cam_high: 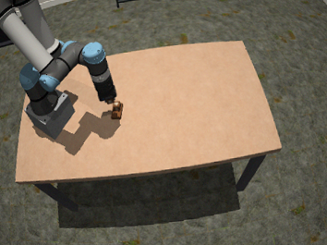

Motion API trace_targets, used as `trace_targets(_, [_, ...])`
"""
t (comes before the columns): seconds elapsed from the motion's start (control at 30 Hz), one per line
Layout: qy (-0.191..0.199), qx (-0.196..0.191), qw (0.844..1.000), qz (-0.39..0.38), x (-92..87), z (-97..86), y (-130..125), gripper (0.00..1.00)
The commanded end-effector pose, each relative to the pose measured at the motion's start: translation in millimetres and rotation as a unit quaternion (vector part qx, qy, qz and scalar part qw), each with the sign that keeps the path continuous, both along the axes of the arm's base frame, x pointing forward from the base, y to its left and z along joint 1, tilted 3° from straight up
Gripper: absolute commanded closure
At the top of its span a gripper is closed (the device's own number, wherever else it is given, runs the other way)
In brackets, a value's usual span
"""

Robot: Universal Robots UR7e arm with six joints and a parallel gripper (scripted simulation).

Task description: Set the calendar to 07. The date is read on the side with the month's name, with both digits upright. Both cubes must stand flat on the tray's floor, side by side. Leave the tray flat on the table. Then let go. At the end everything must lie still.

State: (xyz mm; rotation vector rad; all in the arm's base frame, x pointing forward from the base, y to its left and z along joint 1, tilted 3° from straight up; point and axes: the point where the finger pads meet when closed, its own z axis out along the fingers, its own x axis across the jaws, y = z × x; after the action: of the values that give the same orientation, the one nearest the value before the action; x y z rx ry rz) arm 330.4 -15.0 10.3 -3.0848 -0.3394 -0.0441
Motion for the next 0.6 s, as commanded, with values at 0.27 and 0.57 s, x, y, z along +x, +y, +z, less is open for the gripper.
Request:
trace_targets(0.27, [0.004, 0.003, 0.993, -0.115, 5.5, 0.3, -3.1, 0.40])
trace_targets(0.57, [0.005, 0.003, 0.989, -0.146, 6.9, 0.3, -4.2, 0.40])
